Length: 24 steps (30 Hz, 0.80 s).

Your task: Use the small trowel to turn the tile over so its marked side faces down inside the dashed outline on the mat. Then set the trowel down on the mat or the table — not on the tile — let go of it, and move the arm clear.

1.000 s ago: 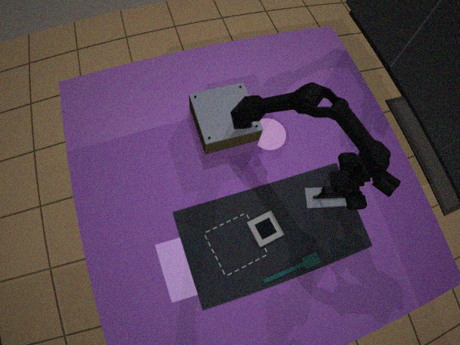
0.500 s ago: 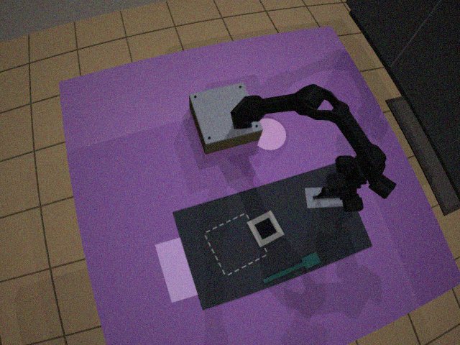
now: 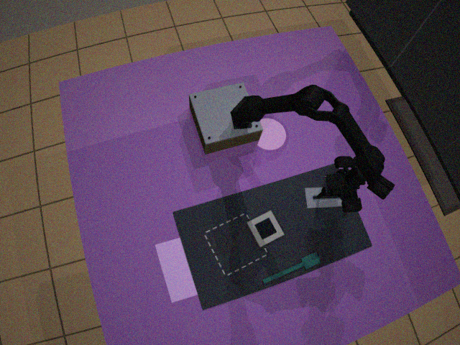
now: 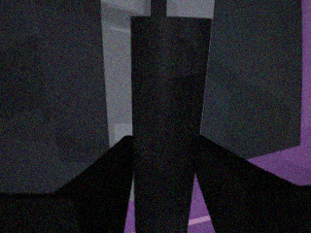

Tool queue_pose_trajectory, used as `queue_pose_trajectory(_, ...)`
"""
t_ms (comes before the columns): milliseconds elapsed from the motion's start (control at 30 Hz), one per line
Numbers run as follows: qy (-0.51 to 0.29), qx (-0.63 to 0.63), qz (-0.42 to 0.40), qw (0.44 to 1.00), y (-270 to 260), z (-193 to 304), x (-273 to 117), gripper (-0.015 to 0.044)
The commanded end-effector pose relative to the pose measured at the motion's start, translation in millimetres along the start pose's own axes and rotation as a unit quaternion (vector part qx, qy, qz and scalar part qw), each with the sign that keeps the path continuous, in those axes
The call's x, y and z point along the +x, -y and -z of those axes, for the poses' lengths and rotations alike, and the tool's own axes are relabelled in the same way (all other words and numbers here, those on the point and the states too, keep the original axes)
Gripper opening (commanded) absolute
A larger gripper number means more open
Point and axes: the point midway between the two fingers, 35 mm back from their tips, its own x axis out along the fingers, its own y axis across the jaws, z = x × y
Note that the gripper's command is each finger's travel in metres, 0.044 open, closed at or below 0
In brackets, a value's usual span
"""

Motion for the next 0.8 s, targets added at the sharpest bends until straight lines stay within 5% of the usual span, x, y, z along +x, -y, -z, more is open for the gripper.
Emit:
queue_pose_trajectory(0,-0.001,0.002,0.000,1.000,0.0,0.2,0.4,0.0130)
queue_pose_trajectory(500,-0.001,0.000,0.000,1.000,0.0,0.2,0.4,0.0130)
queue_pose_trajectory(767,-0.001,-0.105,0.000,0.995,0.0,0.3,0.3,0.0130)
